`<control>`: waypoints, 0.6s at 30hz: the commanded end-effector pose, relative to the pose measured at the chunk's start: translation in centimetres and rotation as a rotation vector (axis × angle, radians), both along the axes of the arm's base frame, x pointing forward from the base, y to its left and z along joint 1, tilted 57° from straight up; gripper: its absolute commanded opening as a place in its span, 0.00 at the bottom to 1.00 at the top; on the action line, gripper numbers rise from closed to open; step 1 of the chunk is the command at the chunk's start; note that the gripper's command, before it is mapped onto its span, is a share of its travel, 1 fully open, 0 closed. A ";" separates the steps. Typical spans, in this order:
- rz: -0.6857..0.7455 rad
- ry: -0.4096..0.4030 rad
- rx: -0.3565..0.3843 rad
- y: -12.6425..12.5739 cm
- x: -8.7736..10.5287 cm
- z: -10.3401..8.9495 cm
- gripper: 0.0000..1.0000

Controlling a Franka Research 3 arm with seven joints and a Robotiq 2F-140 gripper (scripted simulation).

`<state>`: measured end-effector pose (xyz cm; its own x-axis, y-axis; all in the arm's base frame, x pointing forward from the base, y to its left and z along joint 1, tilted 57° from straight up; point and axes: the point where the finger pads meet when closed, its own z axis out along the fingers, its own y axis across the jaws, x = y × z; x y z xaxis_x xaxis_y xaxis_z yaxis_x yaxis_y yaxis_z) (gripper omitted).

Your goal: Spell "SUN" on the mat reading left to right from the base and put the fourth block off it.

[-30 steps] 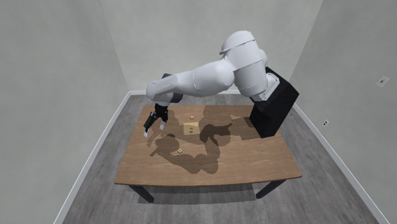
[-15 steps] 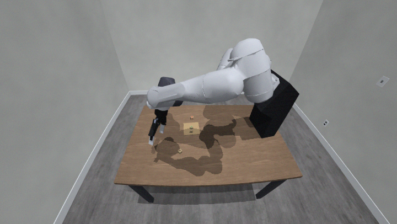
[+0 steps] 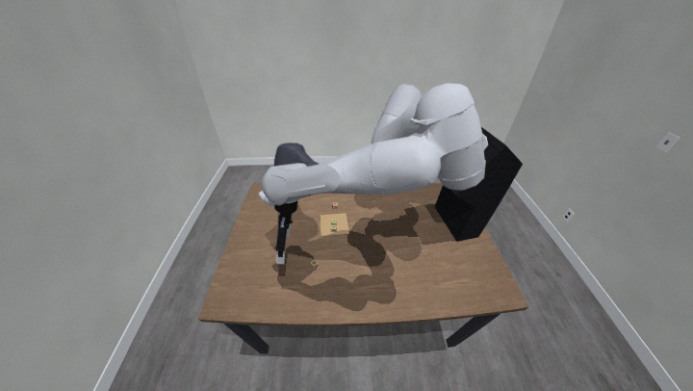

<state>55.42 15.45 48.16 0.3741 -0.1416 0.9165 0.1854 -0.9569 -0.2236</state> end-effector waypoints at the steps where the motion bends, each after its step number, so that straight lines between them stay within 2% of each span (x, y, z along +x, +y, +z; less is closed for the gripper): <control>1: 0.038 0.004 -0.133 0.4 0.1 -1.5 1.00; 9: 0.062 0.031 -0.300 0.5 0.3 -4.4 1.00; 11: 0.062 0.031 -0.300 0.5 0.3 -4.4 1.00; 12: 0.069 0.041 -0.353 0.4 0.4 -5.4 1.00; 18: 0.084 0.063 -0.475 0.0 0.6 -7.6 1.00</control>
